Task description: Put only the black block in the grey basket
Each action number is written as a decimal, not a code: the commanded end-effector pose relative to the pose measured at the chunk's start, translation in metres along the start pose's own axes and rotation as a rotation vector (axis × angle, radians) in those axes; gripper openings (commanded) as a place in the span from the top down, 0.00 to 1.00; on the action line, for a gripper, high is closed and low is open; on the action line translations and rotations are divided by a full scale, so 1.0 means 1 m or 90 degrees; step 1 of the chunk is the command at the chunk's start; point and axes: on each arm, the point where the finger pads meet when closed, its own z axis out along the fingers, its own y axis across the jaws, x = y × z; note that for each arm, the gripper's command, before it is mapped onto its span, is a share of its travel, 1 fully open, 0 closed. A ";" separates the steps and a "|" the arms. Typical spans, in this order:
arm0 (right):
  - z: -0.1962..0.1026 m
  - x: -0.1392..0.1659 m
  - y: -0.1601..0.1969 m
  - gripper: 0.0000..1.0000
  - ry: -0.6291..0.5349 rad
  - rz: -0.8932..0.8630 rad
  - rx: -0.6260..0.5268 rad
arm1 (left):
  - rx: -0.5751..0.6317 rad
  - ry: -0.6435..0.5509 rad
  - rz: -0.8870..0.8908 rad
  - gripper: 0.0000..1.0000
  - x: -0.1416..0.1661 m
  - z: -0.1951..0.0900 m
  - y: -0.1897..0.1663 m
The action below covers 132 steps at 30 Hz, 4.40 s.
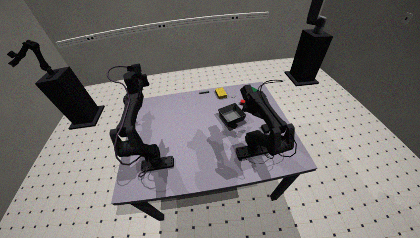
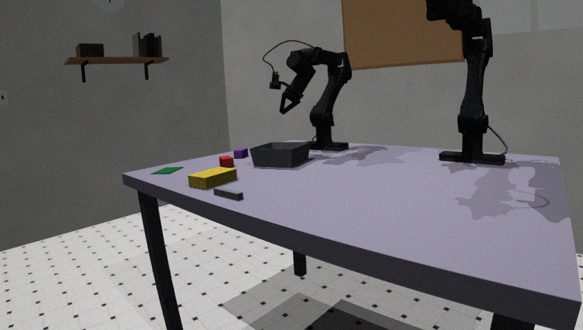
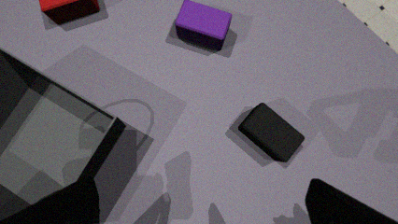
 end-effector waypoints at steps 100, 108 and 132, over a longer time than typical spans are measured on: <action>0.121 0.029 -0.078 0.39 0.347 -0.528 -0.180 | 0.901 0.171 0.166 1.00 0.194 -0.313 -0.460; 0.132 0.036 -0.077 0.39 0.353 -0.528 -0.183 | 0.901 0.171 0.166 1.00 0.194 -0.313 -0.460; 0.149 0.044 -0.077 0.64 0.342 -0.528 -0.177 | 0.901 0.171 0.166 1.00 0.194 -0.313 -0.460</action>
